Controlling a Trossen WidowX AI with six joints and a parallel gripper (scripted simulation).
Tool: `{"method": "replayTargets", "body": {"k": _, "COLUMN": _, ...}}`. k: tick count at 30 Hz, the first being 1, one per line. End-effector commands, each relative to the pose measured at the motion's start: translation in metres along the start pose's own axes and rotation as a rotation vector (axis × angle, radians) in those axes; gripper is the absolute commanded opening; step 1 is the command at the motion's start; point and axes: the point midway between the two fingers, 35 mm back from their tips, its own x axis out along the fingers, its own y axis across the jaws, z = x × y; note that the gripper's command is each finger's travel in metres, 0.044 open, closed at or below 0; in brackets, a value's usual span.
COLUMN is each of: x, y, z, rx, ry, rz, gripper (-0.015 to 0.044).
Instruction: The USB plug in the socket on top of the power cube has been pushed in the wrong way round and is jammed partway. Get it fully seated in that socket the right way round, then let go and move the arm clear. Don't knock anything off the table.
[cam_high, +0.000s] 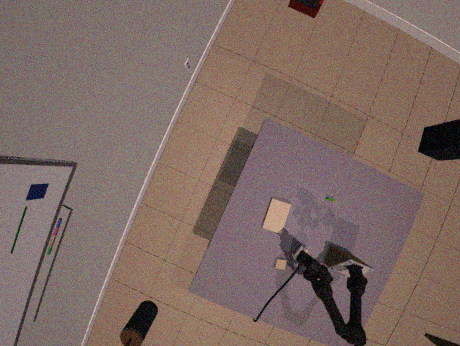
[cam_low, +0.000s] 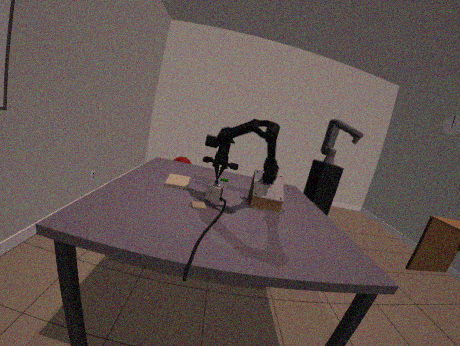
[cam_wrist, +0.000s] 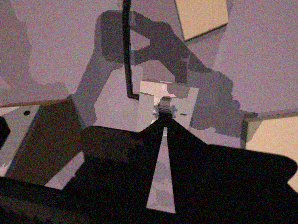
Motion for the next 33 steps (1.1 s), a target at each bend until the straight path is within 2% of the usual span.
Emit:
{"method": "replayTargets", "body": {"k": 1, "x": 0.0009, "y": -0.0002, "z": 0.0002, "rx": 0.002, "ry": -0.003, "rz": -0.001, "gripper": 0.0000}}
{"method": "replayTargets", "body": {"k": 33, "x": 0.0047, "y": -0.0002, "z": 0.0000, "rx": 0.002, "ry": -0.003, "rz": -0.001, "gripper": 0.0000}}
